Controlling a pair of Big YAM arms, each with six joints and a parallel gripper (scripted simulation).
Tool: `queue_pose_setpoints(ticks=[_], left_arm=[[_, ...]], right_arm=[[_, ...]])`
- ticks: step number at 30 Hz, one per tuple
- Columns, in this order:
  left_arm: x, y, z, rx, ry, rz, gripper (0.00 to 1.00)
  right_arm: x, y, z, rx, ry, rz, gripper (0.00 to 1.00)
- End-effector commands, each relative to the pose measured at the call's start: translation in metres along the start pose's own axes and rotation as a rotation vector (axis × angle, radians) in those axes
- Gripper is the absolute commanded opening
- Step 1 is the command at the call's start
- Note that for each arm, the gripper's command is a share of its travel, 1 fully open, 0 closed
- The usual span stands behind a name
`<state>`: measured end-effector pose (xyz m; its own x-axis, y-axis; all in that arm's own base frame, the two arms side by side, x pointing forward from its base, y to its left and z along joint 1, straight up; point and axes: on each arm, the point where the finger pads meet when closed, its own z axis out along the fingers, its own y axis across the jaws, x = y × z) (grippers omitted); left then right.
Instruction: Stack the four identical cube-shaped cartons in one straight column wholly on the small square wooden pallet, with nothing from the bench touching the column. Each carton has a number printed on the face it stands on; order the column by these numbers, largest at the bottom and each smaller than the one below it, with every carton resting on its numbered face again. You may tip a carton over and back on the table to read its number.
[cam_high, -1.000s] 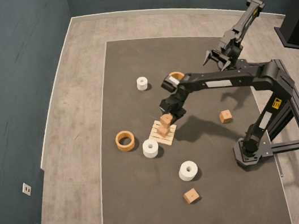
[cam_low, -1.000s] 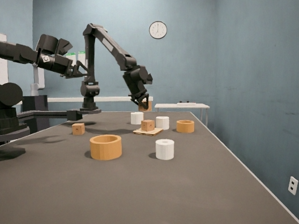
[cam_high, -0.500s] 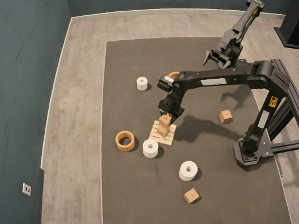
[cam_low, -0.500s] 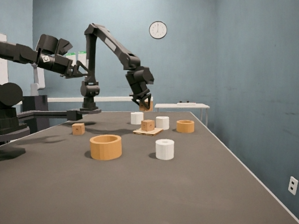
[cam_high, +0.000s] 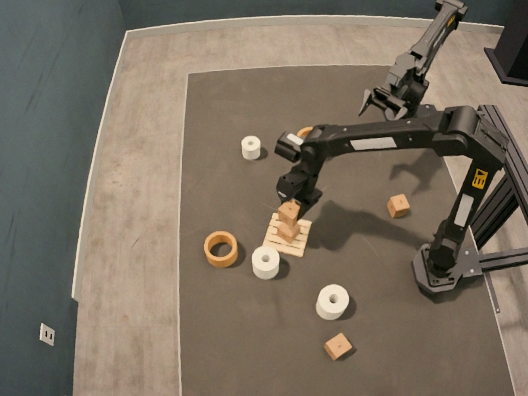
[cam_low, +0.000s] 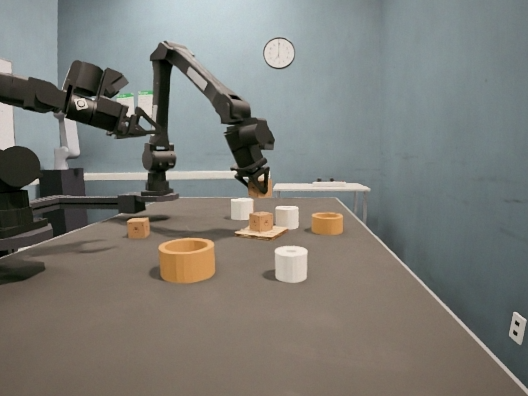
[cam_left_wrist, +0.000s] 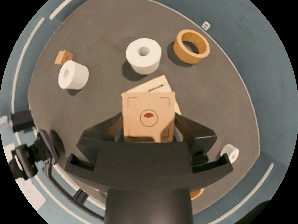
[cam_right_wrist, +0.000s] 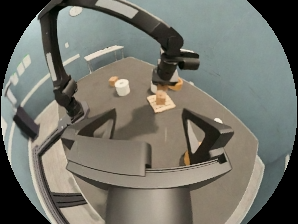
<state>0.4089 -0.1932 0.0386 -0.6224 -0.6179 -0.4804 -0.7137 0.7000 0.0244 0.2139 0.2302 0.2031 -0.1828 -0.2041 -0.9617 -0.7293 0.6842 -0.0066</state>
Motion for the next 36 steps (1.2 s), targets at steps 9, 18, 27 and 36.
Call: queue_pose_setpoints(ticks=[9, 18, 27, 36], left_arm=[[0.005, -0.009, 0.019, 0.017, -0.007, -0.045, 0.46], [0.014, -0.007, 0.030, 0.019, -0.007, -0.040, 0.46], [0.014, -0.008, 0.029, 0.036, -0.010, -0.049, 0.46], [0.021, -0.005, 0.041, 0.019, -0.007, -0.040, 0.46]], right_arm=[[-0.004, -0.001, 0.000, 0.001, -0.003, 0.001, 1.00], [-0.004, -0.001, 0.000, 0.001, -0.003, 0.001, 1.00], [-0.004, -0.001, 0.000, 0.001, -0.003, 0.001, 1.00], [-0.004, -0.001, 0.000, 0.001, -0.003, 0.001, 1.00]])
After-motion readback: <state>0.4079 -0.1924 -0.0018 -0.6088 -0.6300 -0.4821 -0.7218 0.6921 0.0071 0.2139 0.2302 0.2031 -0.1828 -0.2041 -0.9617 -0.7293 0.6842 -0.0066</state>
